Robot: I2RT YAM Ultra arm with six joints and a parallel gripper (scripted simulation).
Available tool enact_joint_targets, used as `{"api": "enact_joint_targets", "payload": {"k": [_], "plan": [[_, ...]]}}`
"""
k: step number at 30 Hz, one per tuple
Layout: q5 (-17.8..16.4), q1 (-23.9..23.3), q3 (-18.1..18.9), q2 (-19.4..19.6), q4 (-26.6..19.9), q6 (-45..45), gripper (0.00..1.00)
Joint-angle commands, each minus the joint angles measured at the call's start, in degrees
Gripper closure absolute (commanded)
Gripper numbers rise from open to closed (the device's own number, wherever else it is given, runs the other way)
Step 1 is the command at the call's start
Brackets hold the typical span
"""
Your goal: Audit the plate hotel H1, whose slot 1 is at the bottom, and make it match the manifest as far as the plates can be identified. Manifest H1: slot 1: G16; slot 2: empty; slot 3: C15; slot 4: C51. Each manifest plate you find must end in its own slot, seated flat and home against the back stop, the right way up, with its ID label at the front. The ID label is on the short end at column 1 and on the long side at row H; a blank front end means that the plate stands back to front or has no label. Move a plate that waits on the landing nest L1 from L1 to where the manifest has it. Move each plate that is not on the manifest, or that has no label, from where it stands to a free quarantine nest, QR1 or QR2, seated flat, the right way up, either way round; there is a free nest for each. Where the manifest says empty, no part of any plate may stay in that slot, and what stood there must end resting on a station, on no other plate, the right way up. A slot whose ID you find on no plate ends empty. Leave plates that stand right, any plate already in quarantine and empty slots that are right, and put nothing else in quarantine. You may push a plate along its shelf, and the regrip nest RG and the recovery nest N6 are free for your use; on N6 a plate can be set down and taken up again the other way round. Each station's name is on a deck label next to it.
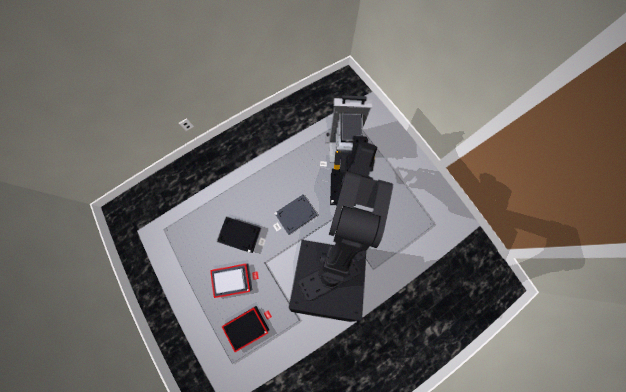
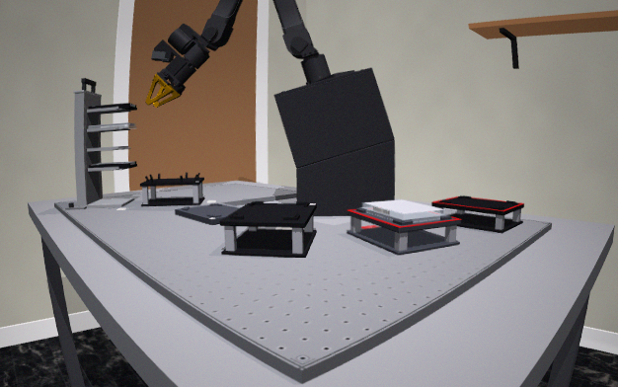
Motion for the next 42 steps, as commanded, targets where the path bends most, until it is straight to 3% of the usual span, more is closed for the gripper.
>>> {"api": "enact_joint_targets", "payload": {"k": [1,29,42], "plan": [[0.0,0.0,0.3,-0.3,0.3,0.0,0.0],[-0.1,-0.1,0.0,-0.5,0.4,0.0,0.0],[-1.1,-1.2,-5.1,-3.9,1.9,-0.6,0.0]]}}
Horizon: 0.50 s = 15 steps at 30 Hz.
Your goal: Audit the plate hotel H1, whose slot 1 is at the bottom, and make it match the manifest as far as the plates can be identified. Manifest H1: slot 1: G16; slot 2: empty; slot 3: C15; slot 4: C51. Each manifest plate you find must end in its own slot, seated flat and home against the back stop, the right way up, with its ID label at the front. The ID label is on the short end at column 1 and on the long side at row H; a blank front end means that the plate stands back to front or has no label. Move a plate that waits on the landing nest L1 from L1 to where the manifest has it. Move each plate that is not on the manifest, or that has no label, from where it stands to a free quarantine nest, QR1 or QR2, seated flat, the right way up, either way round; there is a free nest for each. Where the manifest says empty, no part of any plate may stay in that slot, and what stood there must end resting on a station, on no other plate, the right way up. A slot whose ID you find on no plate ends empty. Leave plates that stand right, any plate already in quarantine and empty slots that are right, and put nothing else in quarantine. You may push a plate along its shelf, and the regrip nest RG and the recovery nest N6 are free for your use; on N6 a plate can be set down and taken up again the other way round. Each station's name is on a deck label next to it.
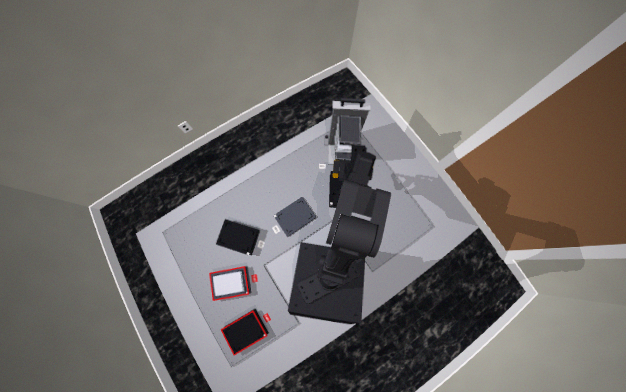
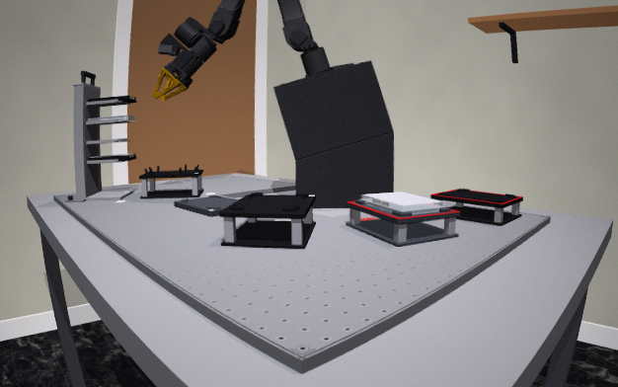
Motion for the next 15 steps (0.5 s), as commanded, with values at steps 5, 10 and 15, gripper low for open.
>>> {"api": "enact_joint_targets", "payload": {"k": [5,10,15], "plan": [[-0.7,-0.4,-1.2,-1.3,1.4,-0.3,0.0],[-0.7,-0.4,-1.7,0.7,4.0,-0.2,0.0],[-0.6,-0.3,-2.2,2.7,6.5,-0.2,0.0]]}}
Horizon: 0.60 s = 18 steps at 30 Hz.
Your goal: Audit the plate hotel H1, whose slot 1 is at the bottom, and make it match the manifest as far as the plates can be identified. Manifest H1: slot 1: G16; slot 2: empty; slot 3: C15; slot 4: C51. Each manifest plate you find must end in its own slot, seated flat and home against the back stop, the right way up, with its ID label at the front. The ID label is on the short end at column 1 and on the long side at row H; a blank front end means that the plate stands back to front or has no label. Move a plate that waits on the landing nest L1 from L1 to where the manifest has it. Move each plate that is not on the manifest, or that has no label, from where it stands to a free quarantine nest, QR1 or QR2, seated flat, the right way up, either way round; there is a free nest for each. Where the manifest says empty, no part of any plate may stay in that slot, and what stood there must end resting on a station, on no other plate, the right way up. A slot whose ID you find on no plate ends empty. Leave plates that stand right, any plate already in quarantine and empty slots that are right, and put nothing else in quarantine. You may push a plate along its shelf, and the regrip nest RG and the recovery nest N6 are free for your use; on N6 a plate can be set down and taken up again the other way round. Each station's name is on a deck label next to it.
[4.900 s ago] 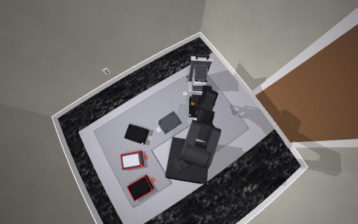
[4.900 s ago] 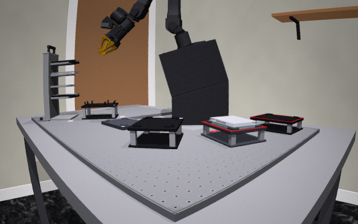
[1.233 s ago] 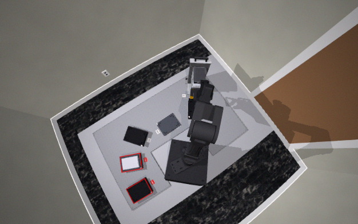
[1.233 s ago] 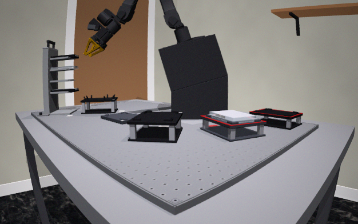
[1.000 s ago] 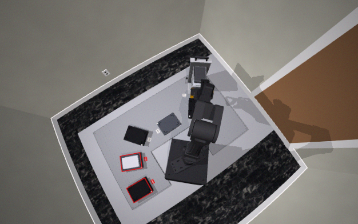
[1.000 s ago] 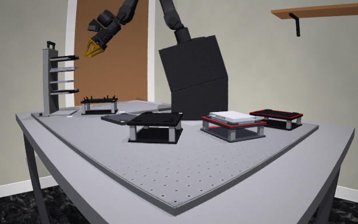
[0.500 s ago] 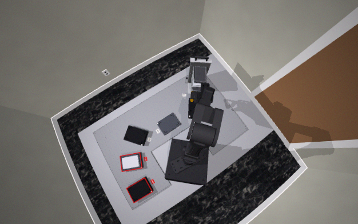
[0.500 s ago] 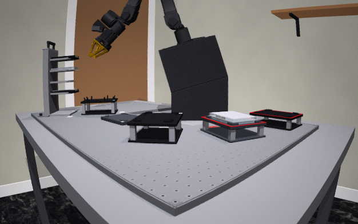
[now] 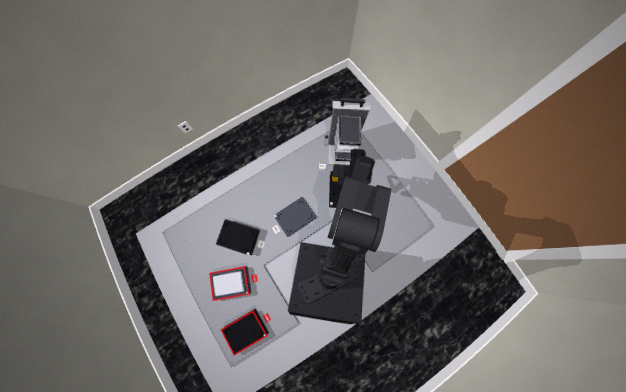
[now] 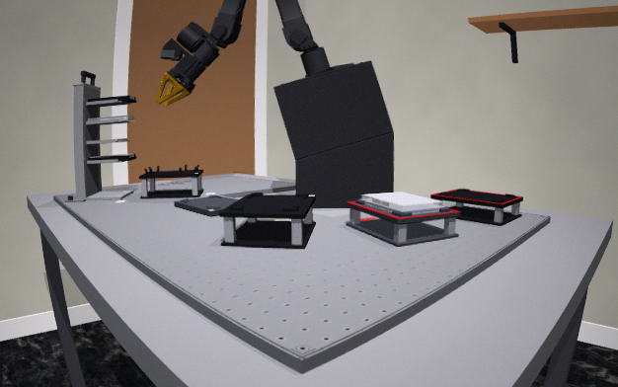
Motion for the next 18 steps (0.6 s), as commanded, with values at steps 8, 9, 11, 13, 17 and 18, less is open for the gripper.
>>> {"api": "enact_joint_targets", "payload": {"k": [8,9,11,13,17,18], "plan": [[-0.2,0.1,-0.4,2.9,5.3,0.0,0.0],[-0.2,0.1,-0.4,3.3,5.8,0.0,0.0],[-0.2,0.1,-0.6,4.2,6.8,0.0,0.0],[-0.1,0.1,-0.7,5.1,7.8,0.0,0.0],[-0.1,0.2,-0.8,7.0,9.8,0.1,0.0],[-0.1,0.2,-0.9,7.4,10.3,0.1,0.0]]}}
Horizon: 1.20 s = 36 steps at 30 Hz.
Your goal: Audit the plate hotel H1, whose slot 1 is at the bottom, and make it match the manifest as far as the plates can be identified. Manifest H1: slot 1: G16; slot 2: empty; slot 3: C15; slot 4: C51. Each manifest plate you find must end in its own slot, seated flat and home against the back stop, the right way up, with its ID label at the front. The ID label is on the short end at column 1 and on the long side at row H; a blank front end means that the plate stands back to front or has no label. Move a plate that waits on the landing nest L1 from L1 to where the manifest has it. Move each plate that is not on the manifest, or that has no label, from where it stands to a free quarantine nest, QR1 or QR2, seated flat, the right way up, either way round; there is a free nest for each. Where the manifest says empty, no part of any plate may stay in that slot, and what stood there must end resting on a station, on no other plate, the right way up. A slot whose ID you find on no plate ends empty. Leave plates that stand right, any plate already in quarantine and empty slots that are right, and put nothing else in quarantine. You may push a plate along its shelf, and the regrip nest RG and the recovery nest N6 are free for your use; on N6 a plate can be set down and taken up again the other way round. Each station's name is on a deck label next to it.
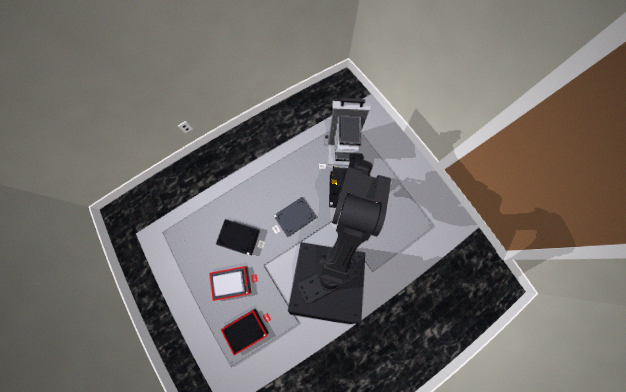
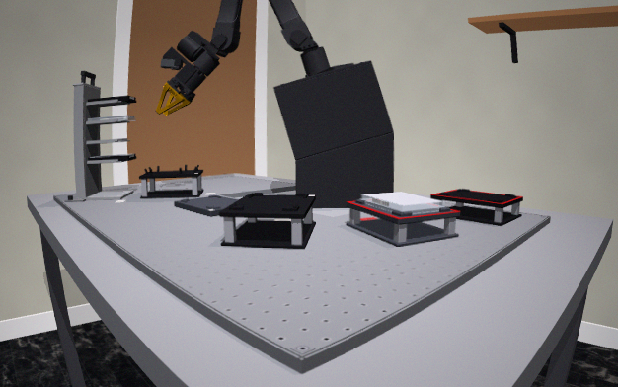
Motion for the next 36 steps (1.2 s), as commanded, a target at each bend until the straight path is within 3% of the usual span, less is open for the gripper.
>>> {"api": "enact_joint_targets", "payload": {"k": [1,20,36], "plan": [[-0.1,0.0,0.1,0.8,2.8,0.0,0.0],[1.1,1.4,6.2,5.1,1.1,0.7,0.0],[1.3,1.6,7.0,5.6,0.8,0.8,0.0]]}}
